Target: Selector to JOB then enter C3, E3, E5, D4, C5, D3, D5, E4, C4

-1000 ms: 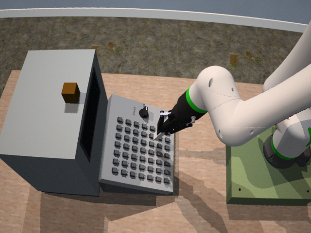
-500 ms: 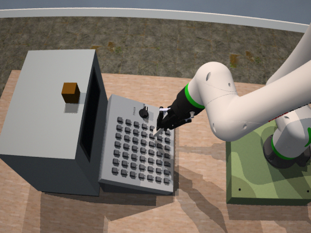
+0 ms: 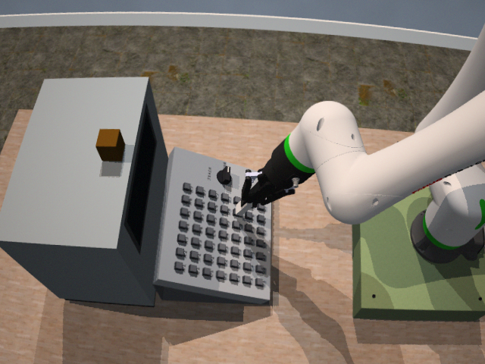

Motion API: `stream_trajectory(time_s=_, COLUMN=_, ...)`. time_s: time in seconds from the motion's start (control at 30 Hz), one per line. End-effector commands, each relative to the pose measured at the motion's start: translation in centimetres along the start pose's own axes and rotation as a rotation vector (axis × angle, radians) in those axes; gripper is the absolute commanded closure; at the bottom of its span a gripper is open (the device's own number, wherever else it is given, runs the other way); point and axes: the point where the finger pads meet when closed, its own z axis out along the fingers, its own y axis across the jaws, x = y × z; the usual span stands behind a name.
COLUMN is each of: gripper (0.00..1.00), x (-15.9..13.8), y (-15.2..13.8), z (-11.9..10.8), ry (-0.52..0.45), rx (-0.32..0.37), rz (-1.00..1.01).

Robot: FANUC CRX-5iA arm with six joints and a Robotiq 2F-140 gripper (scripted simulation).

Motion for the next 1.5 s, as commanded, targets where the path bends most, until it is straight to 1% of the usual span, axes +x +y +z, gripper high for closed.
stream_trajectory(time_s=0.0, gripper=1.0, x=0.01, y=0.0, z=0.05, ry=0.0, rx=0.0, rz=0.0)
stream_trajectory(time_s=0.77, gripper=1.0, x=0.01, y=0.0, z=0.11, ry=0.0, rx=0.0, rz=0.0)
stream_trajectory(time_s=1.47, gripper=1.0, x=0.01, y=0.0, z=1.04, ry=0.0, rx=0.0, rz=0.0)
